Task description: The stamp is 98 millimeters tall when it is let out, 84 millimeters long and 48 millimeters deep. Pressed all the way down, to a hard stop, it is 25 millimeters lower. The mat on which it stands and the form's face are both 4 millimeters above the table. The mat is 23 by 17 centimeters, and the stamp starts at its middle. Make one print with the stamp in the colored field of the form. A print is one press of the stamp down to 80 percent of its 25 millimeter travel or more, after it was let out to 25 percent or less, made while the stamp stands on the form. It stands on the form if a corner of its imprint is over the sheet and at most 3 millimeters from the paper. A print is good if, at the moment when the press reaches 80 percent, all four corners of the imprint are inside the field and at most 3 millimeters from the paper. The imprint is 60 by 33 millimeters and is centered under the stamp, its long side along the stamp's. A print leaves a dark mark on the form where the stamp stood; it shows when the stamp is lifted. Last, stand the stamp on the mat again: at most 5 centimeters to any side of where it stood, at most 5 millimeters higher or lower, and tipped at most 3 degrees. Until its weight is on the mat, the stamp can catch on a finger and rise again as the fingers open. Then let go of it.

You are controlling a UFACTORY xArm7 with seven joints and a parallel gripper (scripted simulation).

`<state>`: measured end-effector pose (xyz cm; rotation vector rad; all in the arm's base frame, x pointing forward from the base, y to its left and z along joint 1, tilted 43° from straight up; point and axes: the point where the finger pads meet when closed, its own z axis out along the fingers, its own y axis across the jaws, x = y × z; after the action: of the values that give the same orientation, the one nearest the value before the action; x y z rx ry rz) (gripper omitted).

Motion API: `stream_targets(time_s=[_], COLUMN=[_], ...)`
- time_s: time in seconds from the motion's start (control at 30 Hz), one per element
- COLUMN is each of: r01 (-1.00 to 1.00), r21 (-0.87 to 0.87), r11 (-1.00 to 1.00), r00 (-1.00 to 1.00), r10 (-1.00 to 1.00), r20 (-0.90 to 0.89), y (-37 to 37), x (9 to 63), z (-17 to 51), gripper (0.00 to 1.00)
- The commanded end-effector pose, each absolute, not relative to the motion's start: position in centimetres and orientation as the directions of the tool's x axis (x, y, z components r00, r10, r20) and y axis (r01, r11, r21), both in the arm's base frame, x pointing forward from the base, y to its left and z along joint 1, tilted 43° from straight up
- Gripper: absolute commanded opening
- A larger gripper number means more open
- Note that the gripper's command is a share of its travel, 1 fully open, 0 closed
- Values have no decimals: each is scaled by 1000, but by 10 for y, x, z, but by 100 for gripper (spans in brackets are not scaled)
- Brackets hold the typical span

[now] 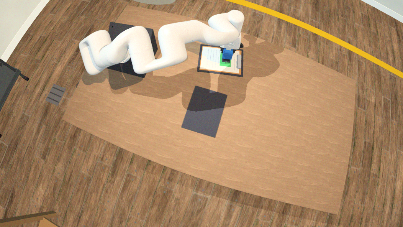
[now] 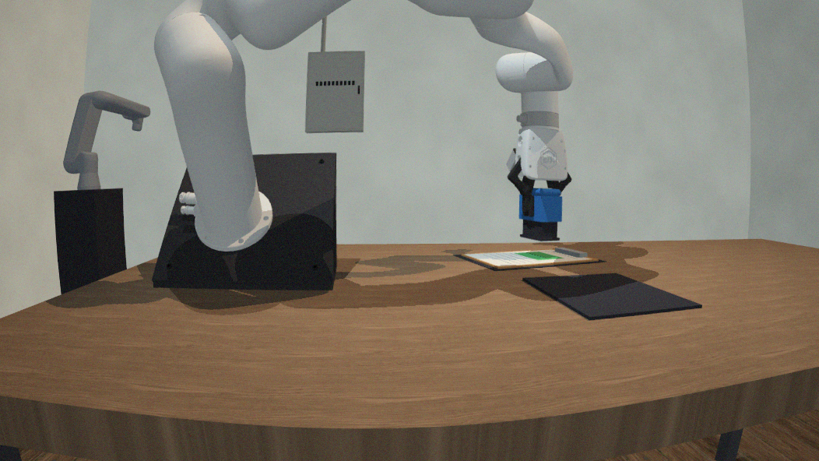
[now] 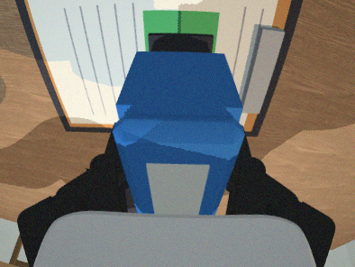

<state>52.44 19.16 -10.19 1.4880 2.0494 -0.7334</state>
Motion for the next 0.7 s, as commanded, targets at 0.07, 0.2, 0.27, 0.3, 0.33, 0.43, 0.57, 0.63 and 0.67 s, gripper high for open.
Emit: stream_targets(time_s=[0.07, 0.2, 0.27, 0.3, 0.33, 0.43, 0.57, 0.63, 0.67], r01=[957, 957, 957, 957, 957, 957, 957, 957, 957], r21=[-129, -129, -129, -129, -129, -129, -129, -129, -129], r11=[261, 261, 261, 261, 261, 261, 261, 261, 261], r00=[-278, -278, -278, -278, -278, -278, -278, -278, -278], r10=[690, 690, 690, 690, 690, 690, 690, 690, 690], r20=[-668, -668, -668, -668, -668, -668, -668, -668, -668], y=[187, 180, 177, 176, 175, 172, 171, 171, 171], x=[526, 527, 527, 528, 528, 528, 528, 528, 528], z=[-108, -115, -118, -120, -121, -123, -124, -124, -124], gripper=[31, 31, 31, 31, 31, 31, 31, 31, 31])
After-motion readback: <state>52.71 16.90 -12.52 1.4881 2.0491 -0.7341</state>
